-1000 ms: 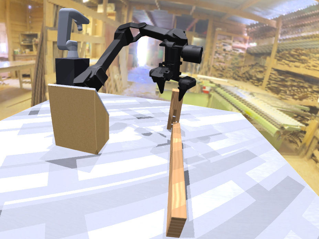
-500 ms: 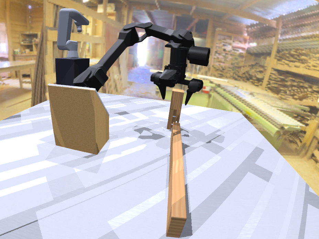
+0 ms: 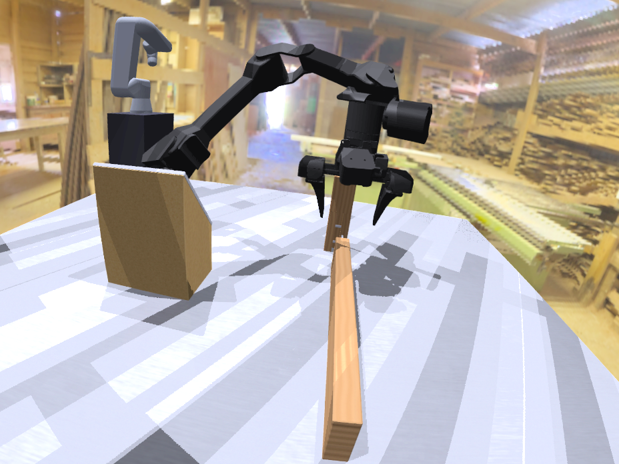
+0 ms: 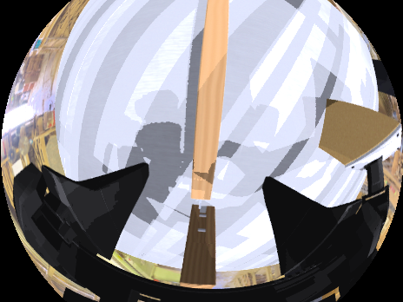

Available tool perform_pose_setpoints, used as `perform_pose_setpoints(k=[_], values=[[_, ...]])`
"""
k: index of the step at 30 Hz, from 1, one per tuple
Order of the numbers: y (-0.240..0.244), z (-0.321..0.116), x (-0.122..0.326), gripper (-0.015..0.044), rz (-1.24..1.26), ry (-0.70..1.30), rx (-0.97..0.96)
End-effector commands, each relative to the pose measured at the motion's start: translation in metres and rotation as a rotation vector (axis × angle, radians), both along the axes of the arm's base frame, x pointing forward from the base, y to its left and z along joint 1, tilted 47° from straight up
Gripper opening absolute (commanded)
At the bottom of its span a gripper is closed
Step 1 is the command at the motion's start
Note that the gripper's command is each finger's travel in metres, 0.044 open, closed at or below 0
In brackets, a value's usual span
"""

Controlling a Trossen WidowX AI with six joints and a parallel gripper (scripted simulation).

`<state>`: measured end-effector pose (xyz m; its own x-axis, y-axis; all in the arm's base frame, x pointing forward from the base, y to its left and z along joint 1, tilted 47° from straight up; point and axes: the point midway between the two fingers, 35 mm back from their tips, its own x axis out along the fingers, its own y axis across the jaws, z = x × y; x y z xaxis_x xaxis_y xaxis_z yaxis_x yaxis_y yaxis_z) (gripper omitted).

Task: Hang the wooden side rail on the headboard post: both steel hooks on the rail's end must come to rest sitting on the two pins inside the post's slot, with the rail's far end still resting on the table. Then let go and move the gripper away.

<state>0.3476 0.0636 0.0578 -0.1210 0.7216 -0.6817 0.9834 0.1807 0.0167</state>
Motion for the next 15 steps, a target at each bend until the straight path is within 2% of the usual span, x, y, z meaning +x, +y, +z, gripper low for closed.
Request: perform_pose_setpoints(k=[1, 5, 15], values=[[0.000, -0.003, 0.003, 0.0440, 0.014, -0.020, -0.008], [0.022, -0.024, -0.001, 0.0440, 0.014, -0.020, -0.007], [0.035, -0.036, -0.003, 0.0440, 0.014, -0.020, -0.006]])
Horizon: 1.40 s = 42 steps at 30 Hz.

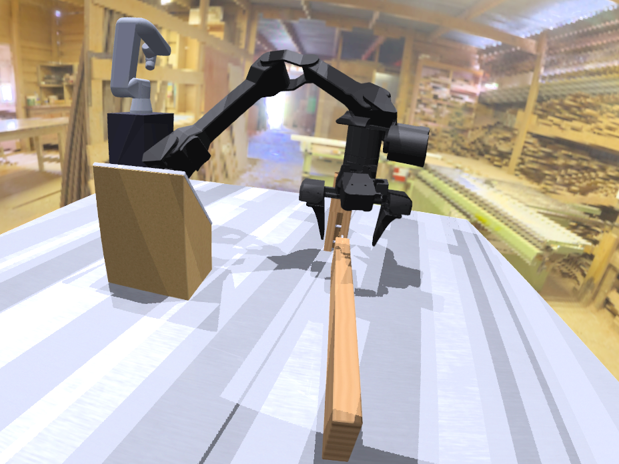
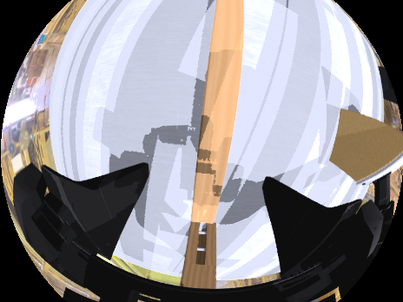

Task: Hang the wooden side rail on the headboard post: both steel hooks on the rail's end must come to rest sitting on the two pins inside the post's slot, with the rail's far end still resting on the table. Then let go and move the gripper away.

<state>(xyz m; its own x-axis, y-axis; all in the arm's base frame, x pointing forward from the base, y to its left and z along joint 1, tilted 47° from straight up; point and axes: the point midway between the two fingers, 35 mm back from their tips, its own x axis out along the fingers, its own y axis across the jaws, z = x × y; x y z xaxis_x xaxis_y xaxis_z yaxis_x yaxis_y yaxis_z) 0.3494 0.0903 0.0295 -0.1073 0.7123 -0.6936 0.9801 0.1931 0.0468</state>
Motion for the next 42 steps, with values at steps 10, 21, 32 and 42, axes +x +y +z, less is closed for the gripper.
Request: perform_pose_setpoints(k=[10, 21, 32, 42], values=[[0.015, -0.015, -0.005, 0.0440, 0.002, 0.013, 0.004], [0.028, -0.027, -0.006, 0.0440, 0.001, 0.013, 0.004], [0.041, -0.039, -0.009, 0.0440, 0.001, 0.013, 0.005], [0.052, -0.050, -0.012, 0.0440, 0.002, 0.013, 0.007]])
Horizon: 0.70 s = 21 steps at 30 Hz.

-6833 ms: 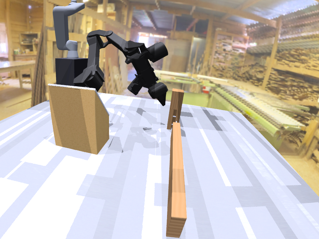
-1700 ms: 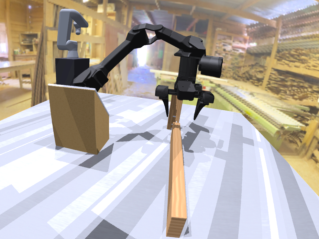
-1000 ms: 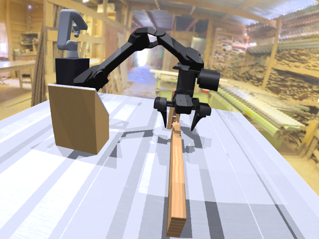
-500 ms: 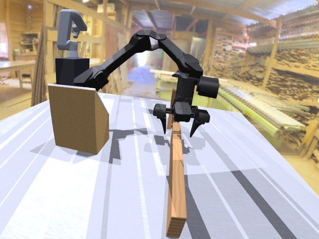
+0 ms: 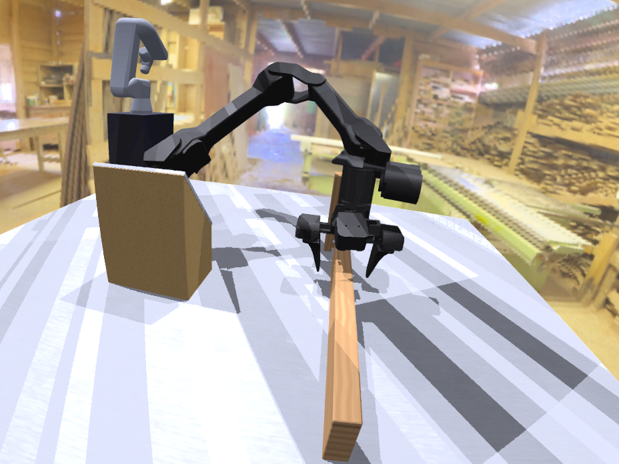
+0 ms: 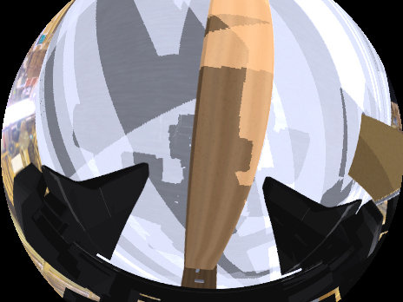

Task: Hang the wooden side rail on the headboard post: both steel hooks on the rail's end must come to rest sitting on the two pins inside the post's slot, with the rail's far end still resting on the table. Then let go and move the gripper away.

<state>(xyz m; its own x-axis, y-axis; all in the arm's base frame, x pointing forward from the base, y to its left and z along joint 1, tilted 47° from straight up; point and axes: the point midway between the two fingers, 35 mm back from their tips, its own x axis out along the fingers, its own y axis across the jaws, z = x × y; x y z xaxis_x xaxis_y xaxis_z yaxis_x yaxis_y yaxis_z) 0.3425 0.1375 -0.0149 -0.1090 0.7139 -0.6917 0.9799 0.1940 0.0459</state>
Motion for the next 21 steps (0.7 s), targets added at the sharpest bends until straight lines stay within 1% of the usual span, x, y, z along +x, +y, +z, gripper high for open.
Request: perform_pose_setpoints(k=[1, 7, 19, 21], values=[[0.0063, -0.0064, -0.0050, 0.0440, 0.001, 0.012, 0.005], [0.0091, -0.0088, -0.0059, 0.0440, 0.001, 0.012, 0.005], [0.0091, -0.0088, -0.0059, 0.0125, 0.001, 0.012, 0.005], [0.0091, -0.0088, -0.0059, 0.0112, 0.001, 0.012, 0.005]])
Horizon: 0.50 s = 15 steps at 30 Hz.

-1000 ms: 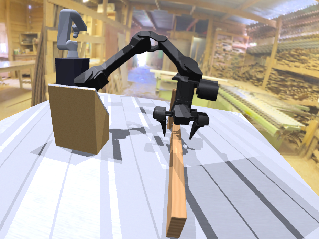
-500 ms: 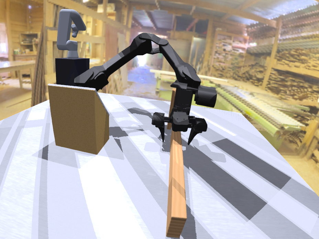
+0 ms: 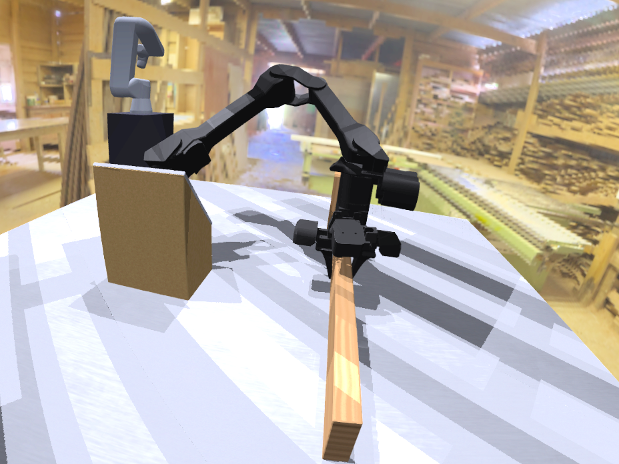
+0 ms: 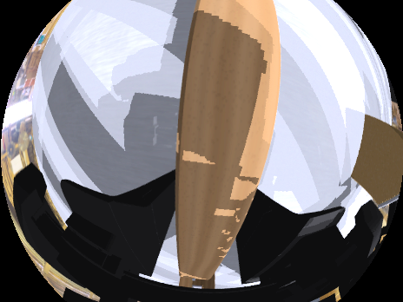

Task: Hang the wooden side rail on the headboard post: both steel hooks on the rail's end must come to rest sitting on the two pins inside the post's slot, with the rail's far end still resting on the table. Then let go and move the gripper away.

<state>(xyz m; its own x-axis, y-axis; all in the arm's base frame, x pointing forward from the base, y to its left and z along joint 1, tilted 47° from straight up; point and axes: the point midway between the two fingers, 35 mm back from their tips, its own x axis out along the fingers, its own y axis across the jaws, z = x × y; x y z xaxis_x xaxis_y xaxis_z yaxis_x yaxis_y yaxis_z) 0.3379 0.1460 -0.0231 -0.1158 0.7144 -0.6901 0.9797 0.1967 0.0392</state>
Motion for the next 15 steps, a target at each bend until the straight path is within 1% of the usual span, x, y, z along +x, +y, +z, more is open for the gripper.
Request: perform_pose_setpoints(k=[1, 5, 8, 15], values=[[0.0006, -0.0006, -0.0012, 0.0105, -0.002, 0.005, 0.004], [0.0006, -0.0006, -0.0012, 0.0078, -0.002, 0.005, 0.004], [0.0006, -0.0006, -0.0012, 0.0000, -0.002, 0.005, 0.004], [0.0002, -0.0003, -0.0015, 0.0000, -0.002, 0.005, 0.004]])
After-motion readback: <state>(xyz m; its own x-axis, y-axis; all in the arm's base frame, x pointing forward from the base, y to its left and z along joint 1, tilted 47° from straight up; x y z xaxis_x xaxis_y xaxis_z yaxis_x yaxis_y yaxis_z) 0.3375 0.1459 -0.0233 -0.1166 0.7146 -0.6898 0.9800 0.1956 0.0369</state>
